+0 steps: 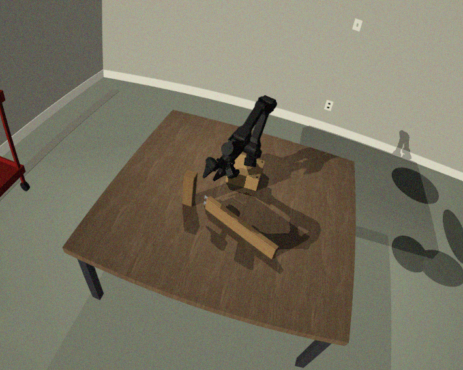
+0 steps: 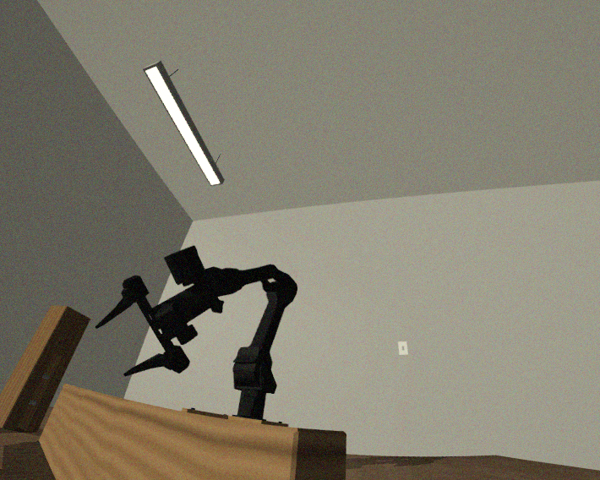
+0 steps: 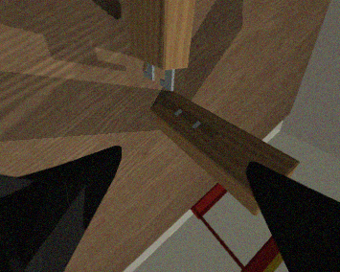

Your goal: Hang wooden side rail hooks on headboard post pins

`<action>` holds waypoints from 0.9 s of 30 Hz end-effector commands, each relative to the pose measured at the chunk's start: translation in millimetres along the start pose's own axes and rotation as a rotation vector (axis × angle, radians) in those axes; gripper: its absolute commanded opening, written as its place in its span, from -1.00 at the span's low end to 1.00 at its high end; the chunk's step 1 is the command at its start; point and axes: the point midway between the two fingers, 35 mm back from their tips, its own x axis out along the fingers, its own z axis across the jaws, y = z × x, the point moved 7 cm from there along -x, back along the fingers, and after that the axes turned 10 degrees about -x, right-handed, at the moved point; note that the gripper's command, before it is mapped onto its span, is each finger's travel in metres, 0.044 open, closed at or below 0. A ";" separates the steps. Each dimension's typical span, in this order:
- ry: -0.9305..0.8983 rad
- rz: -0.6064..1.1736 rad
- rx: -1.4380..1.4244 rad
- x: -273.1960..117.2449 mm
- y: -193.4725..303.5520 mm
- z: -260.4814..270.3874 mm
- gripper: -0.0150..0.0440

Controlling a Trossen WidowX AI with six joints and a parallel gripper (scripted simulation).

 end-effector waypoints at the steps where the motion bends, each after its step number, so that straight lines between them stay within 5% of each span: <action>1: 0.103 0.098 0.754 1.4 -19.6 4.7 1.00; 27: 0.436 0.016 2.067 -2.9 -41.2 15.5 1.00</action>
